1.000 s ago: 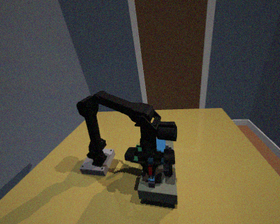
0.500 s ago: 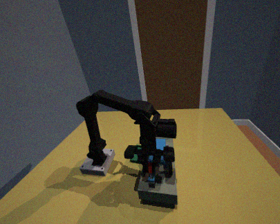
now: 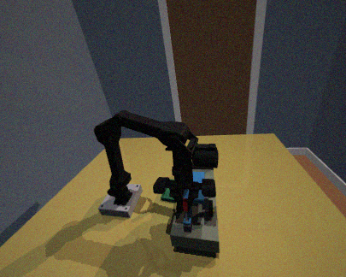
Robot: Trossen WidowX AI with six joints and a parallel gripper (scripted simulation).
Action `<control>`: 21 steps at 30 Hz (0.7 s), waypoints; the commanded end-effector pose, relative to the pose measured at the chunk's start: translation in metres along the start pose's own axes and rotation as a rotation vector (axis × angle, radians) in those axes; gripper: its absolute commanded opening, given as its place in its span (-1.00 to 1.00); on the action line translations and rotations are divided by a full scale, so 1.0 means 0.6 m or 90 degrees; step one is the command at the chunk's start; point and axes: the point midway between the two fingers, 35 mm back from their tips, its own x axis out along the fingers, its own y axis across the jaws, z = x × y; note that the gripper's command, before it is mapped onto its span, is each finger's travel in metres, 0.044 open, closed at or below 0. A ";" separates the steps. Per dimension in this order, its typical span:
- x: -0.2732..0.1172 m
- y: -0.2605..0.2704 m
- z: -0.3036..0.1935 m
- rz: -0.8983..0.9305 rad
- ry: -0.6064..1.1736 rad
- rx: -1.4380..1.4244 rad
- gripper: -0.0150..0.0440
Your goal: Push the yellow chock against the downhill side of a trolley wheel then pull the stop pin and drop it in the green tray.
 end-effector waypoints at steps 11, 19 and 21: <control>-0.017 0.000 -0.003 -0.002 0.003 0.004 -0.49; -0.023 0.000 -0.003 -0.002 0.003 0.004 -0.49; -0.024 0.000 -0.004 -0.002 0.003 0.004 -0.49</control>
